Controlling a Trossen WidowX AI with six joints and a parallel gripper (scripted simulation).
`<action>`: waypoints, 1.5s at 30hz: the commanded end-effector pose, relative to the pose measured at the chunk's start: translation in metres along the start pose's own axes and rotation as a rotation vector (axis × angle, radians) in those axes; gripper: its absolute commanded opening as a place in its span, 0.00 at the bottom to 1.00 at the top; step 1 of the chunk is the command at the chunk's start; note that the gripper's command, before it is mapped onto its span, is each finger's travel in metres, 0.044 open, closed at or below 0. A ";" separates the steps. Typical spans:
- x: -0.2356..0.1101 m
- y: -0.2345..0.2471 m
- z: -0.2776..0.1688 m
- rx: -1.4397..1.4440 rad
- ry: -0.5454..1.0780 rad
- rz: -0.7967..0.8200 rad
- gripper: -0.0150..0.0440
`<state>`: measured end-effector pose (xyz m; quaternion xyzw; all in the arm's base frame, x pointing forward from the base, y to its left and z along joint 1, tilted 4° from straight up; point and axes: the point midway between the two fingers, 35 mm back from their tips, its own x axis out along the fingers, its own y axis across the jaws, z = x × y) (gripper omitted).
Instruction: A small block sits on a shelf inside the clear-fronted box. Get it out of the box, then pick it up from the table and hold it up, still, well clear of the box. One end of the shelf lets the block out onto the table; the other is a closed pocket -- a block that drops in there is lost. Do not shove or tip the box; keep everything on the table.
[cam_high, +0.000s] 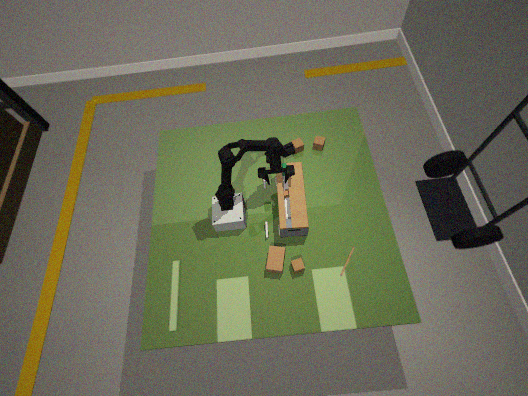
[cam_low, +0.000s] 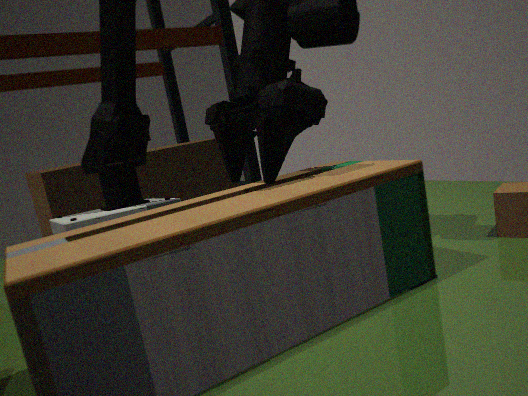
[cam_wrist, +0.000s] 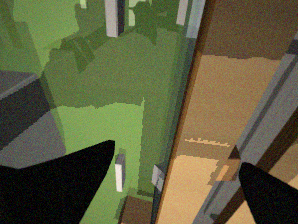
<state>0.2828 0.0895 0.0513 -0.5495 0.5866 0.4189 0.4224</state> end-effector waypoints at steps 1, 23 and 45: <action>0.009 0.001 0.003 -0.004 0.000 0.011 0.93; 0.044 0.004 0.012 -0.004 0.000 0.011 0.93; 0.055 0.003 -0.027 -0.001 0.004 0.003 0.93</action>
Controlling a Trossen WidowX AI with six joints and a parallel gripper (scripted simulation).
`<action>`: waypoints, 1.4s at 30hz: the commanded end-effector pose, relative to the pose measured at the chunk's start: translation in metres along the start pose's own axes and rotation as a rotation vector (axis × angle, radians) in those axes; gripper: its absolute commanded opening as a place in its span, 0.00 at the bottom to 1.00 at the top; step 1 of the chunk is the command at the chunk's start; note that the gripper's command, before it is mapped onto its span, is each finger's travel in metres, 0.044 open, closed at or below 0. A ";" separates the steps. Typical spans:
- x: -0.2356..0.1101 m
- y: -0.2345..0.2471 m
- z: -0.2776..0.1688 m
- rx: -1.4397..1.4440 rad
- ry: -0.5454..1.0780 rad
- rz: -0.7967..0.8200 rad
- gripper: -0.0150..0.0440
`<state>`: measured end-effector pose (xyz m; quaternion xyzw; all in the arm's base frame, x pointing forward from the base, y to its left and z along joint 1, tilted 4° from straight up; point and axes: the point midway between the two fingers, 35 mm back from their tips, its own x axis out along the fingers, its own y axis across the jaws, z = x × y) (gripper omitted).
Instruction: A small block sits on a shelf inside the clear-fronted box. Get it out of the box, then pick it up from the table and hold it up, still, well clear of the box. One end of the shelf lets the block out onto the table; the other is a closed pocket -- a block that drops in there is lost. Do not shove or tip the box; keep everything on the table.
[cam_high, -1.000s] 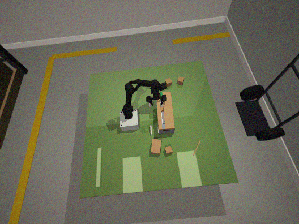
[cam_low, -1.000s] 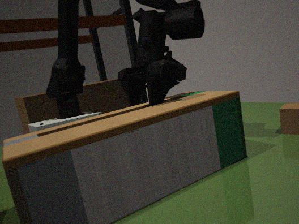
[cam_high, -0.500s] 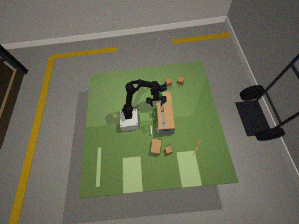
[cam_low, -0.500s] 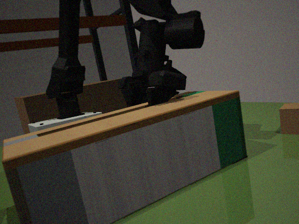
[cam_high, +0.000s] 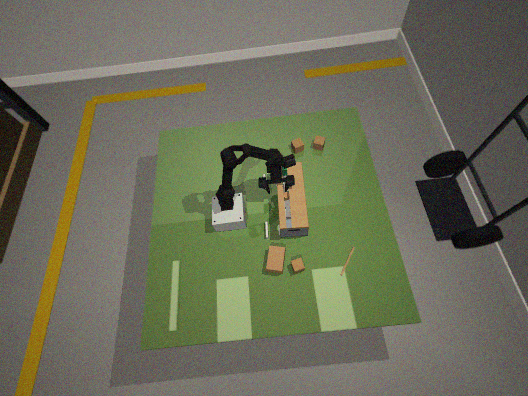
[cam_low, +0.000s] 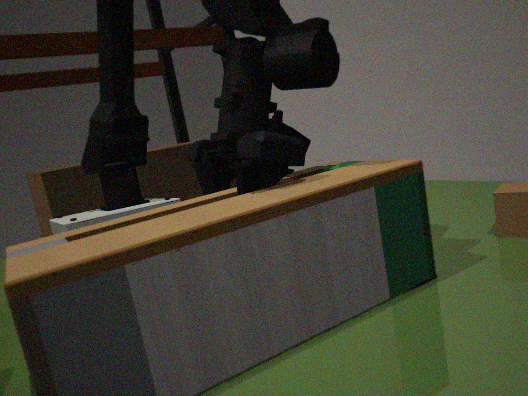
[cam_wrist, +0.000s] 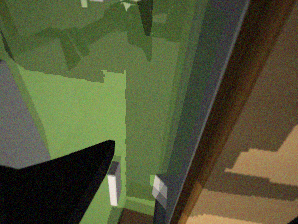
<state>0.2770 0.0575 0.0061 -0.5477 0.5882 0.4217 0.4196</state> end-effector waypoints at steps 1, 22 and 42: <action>0.003 0.000 -0.011 0.002 0.004 -0.006 0.93; 0.006 0.001 -0.021 0.002 0.005 -0.006 0.93; 0.012 0.001 -0.038 0.002 0.006 -0.006 0.93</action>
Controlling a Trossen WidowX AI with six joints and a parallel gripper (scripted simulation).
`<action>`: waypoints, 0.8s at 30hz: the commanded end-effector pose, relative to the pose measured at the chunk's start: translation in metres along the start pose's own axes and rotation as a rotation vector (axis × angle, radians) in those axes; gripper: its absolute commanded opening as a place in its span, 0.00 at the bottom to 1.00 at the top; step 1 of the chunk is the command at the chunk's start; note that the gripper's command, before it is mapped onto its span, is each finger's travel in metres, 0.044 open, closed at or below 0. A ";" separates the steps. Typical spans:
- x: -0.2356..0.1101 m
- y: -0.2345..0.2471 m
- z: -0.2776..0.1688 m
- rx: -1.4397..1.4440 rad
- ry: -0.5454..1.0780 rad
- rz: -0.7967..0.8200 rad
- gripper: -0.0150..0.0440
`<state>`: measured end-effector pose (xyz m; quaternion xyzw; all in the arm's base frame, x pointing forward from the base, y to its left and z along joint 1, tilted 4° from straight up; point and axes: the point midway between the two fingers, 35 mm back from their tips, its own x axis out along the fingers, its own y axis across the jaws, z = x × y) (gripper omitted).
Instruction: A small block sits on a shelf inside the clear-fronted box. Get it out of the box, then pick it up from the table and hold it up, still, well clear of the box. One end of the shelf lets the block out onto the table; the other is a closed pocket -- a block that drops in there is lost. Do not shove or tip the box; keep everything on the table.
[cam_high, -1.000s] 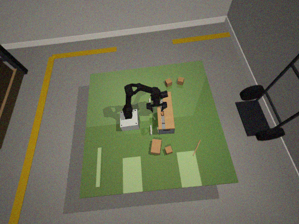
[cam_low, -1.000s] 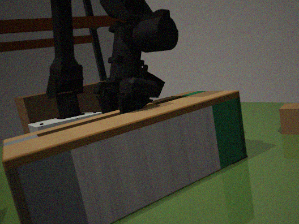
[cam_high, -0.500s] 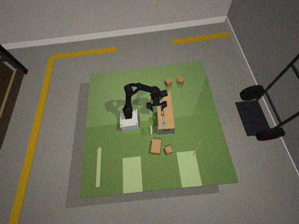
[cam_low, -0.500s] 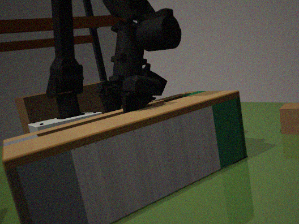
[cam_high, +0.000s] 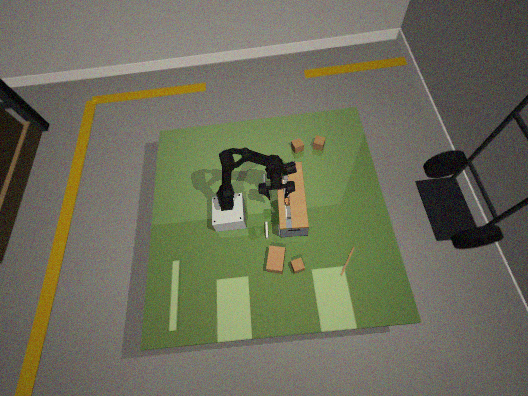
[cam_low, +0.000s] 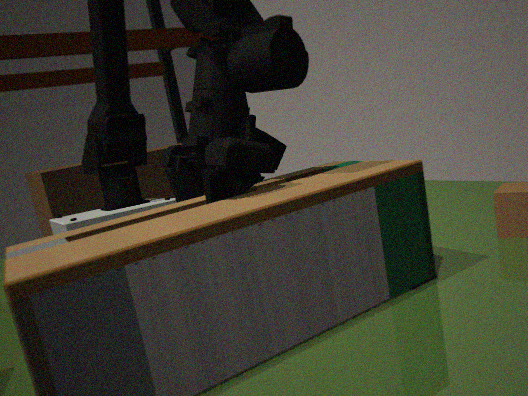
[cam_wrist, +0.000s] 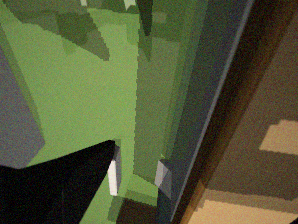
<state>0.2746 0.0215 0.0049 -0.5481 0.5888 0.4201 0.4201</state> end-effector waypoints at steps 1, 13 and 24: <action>0.001 0.000 -0.005 0.000 0.004 -0.004 0.93; -0.002 0.000 0.005 0.000 0.003 -0.004 0.93; 0.001 0.000 -0.005 0.000 0.004 -0.004 0.93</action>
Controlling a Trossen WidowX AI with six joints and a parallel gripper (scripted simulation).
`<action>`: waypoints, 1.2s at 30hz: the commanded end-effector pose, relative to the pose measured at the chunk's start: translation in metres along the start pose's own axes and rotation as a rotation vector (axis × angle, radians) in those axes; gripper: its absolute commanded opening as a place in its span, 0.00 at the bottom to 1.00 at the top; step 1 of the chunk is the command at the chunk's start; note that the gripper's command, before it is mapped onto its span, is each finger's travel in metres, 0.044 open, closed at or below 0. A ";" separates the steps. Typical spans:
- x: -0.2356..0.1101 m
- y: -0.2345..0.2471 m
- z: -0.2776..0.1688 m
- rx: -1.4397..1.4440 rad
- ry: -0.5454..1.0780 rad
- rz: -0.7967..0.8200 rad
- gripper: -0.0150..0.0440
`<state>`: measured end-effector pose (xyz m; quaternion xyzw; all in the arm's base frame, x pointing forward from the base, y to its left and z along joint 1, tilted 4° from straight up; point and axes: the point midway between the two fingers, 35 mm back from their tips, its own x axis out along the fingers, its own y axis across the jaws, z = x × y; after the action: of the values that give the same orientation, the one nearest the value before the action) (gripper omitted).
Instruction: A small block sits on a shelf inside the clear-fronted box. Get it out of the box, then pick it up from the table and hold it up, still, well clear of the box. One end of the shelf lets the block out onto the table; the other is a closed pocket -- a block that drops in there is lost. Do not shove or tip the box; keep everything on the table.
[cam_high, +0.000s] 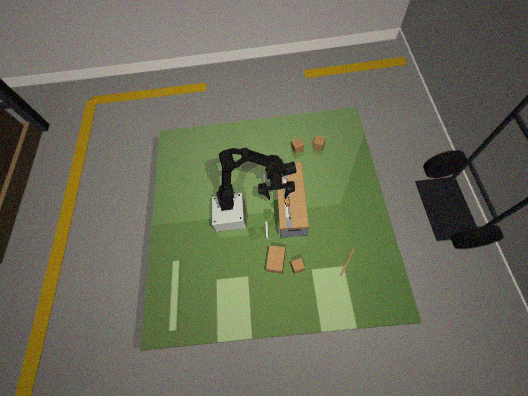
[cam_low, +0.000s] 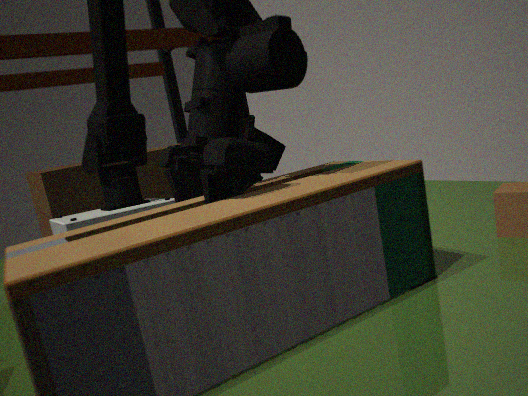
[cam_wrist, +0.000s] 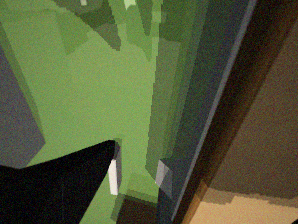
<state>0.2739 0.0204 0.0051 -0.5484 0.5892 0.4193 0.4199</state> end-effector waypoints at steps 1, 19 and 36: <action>0.001 0.000 -0.005 -0.001 0.003 -0.004 0.93; 0.006 0.000 -0.018 -0.001 0.004 -0.004 0.93; 0.005 -0.001 -0.016 -0.001 0.004 -0.004 0.93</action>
<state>0.2737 0.0073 0.0051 -0.5495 0.5888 0.4182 0.4202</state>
